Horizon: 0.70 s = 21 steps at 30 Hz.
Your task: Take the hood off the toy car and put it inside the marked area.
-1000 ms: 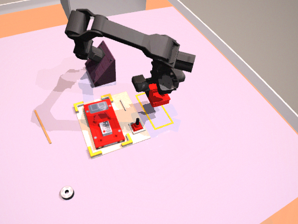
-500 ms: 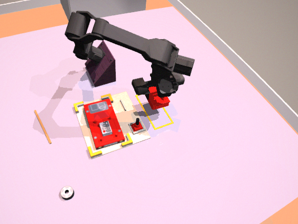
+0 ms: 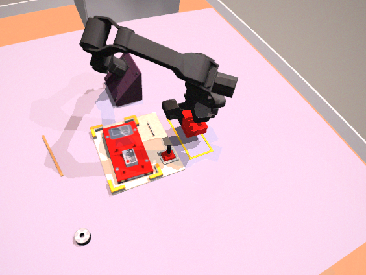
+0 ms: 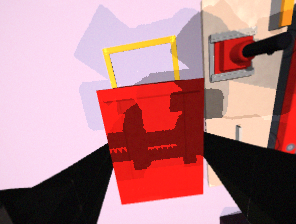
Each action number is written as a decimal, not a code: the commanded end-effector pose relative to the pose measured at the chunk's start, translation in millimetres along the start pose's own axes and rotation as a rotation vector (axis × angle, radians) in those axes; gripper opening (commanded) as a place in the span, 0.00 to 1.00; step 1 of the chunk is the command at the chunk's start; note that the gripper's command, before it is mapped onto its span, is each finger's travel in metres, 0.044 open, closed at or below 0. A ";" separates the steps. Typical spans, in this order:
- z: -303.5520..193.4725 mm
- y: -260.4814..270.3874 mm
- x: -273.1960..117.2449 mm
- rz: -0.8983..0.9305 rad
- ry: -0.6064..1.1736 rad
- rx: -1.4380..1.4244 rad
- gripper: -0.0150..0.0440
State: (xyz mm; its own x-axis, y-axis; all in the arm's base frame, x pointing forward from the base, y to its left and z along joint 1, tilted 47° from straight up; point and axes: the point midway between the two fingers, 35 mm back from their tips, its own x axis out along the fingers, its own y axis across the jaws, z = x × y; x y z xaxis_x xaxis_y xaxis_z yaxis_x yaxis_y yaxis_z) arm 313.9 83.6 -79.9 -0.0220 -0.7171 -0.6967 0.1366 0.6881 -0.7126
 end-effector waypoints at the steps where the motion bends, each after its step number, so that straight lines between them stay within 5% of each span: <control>1: 0.1 -0.2 3.8 -0.003 -0.003 -0.005 0.25; 21: -1.0 -1.5 22.9 -0.005 -0.004 -0.004 0.25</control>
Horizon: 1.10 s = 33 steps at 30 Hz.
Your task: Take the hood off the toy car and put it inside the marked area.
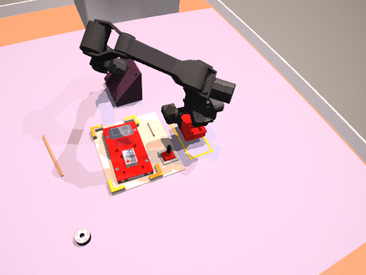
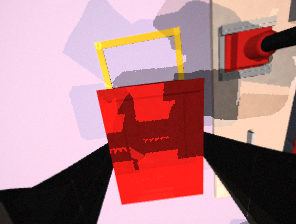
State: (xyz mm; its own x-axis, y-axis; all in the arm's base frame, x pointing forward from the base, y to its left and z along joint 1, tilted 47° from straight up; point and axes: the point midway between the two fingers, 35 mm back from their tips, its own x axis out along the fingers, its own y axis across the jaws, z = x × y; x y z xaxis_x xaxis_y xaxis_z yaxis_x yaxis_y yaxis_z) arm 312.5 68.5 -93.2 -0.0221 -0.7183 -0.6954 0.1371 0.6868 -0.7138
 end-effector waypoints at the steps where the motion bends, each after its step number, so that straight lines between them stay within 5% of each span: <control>1: -0.2 -0.4 3.8 -0.003 -0.003 -0.005 0.25; 33: -0.7 -1.1 21.1 -0.004 -0.004 -0.005 0.25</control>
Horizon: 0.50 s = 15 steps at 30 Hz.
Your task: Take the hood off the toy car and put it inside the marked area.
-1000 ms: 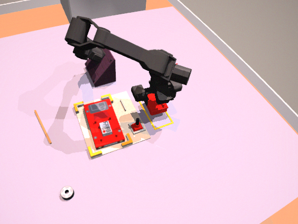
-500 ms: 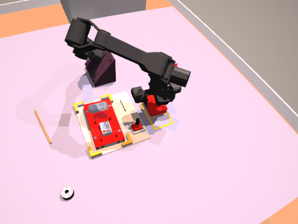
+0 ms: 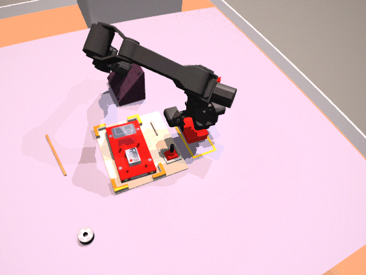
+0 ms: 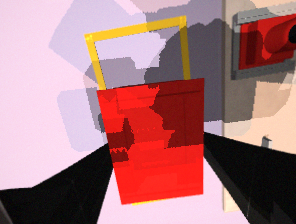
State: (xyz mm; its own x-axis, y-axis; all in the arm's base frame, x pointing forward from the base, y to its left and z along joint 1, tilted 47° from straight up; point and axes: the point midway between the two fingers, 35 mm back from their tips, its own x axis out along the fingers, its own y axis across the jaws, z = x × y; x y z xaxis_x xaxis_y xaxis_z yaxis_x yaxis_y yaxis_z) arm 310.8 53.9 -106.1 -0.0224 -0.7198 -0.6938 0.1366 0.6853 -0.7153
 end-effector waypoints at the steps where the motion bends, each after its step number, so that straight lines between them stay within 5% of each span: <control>1: 0.4 -0.1 2.0 -0.002 -0.004 -0.004 0.25; 15: 0.4 -0.3 8.9 -0.003 -0.004 -0.004 0.25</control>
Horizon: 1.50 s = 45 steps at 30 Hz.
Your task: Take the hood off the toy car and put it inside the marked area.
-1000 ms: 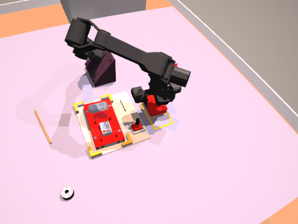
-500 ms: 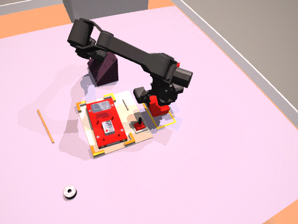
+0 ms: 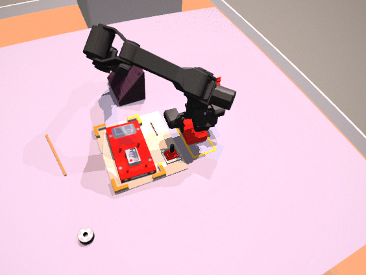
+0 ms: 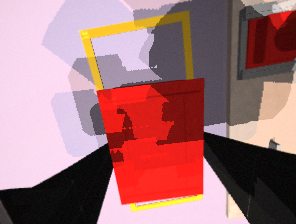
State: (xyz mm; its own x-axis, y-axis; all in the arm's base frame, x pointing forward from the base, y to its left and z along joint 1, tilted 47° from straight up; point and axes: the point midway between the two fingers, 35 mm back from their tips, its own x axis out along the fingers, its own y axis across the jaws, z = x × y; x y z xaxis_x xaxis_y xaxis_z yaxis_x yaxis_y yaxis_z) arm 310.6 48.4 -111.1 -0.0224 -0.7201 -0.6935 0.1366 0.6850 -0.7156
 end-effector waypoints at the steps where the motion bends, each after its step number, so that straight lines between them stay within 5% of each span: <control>1: 0.3 -0.1 2.0 -0.002 -0.004 -0.004 0.25; 5: 0.3 -0.2 3.8 -0.002 -0.004 -0.004 0.25; 22: 0.2 0.2 -0.4 0.000 0.000 0.000 1.00; 29: -0.5 1.4 -66.9 -0.002 -0.004 -0.001 1.00; 45: -0.8 1.2 -69.9 -0.003 -0.004 -0.001 1.00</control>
State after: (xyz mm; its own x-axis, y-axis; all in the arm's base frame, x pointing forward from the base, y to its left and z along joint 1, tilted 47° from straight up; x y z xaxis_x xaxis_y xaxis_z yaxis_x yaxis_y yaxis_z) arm 312.1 99.0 -63.7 -0.0159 -0.7239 -0.6897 0.1323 0.6822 -0.7191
